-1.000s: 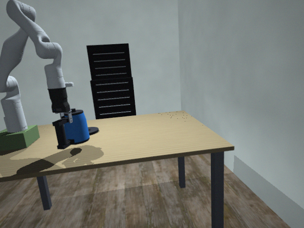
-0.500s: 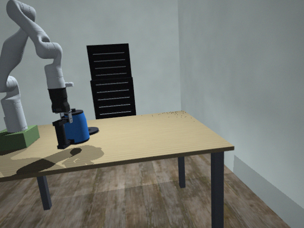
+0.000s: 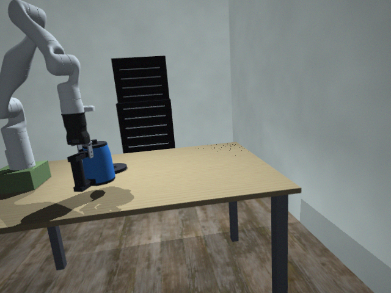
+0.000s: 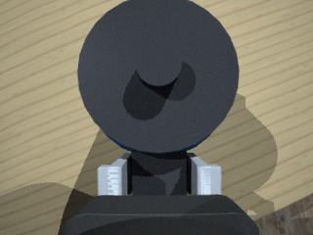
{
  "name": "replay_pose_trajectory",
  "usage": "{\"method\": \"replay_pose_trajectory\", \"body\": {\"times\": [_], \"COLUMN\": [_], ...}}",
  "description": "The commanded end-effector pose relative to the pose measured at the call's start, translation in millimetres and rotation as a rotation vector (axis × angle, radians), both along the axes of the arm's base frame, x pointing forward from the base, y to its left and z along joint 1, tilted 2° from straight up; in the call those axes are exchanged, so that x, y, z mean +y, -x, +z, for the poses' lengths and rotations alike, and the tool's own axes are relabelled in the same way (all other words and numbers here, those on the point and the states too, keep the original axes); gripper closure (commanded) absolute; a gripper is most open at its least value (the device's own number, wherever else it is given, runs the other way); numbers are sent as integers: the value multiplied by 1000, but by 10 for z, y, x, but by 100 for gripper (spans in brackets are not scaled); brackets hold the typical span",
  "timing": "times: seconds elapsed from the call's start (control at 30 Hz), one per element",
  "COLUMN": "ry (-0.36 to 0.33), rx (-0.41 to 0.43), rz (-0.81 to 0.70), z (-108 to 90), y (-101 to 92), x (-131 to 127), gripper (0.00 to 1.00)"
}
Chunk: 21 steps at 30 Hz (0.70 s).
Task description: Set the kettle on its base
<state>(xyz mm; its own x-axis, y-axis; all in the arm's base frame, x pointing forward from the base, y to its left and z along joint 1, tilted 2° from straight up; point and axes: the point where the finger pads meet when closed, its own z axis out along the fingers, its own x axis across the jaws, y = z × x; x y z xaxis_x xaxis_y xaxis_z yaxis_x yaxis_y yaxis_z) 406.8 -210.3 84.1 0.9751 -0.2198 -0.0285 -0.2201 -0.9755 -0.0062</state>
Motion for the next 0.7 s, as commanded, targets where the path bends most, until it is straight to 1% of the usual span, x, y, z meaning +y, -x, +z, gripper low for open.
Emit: {"method": "replay_pose_trajectory", "body": {"times": [0.0,0.3,0.67], "ry": [7,7,4], "rx": [-5,-5,-1], "rz": [3,3,2], "z": [38,34,25], "y": [-21,-15,23], "x": [-22,-8,83], "gripper": [100,100,100]}}
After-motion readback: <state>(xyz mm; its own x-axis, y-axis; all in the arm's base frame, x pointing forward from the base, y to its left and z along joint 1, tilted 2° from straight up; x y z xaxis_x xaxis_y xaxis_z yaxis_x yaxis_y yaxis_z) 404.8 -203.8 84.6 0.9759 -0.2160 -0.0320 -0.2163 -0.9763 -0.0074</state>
